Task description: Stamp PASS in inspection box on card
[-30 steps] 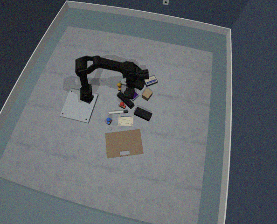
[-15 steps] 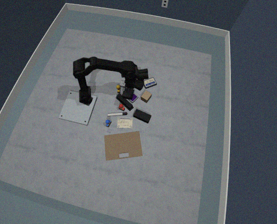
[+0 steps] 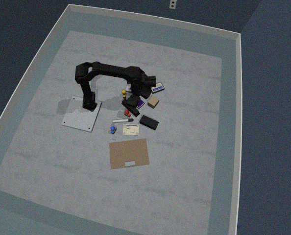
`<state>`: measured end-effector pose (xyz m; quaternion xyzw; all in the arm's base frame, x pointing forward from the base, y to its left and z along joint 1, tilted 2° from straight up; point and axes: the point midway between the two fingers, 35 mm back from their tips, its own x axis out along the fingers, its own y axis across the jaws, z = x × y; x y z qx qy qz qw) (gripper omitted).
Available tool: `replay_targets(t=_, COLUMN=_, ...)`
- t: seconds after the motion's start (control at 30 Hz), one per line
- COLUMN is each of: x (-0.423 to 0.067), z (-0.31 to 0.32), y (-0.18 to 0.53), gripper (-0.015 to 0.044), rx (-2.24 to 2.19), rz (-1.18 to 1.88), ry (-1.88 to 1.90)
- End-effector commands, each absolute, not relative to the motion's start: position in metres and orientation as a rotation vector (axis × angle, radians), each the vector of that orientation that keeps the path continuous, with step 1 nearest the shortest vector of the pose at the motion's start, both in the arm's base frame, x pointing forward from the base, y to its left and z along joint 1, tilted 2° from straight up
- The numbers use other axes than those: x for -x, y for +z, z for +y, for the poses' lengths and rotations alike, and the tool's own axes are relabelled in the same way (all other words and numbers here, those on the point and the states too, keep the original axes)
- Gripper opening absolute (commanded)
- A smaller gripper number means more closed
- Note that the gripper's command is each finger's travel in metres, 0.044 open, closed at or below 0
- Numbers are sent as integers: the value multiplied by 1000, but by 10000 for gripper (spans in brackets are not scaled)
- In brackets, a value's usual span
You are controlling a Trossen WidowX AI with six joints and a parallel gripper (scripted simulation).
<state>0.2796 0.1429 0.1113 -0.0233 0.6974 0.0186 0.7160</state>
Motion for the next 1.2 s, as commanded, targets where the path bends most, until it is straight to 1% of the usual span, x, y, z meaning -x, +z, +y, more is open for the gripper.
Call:
replay_targets(t=0.0, x=-287, z=128, y=112, gripper=0, rx=-20, rz=1544, ry=-30)
replay_targets(t=0.57, x=-311, z=39, y=115, gripper=0, rx=-405, rz=1493, ry=-419)
replay_targets(t=1.03, x=-312, z=-36, y=118, gripper=0, rx=-712, rz=1399, ry=-732)
replay_targets(t=1.17, x=-312, z=-39, y=118, gripper=0, rx=-726, rz=1393, ry=-746)
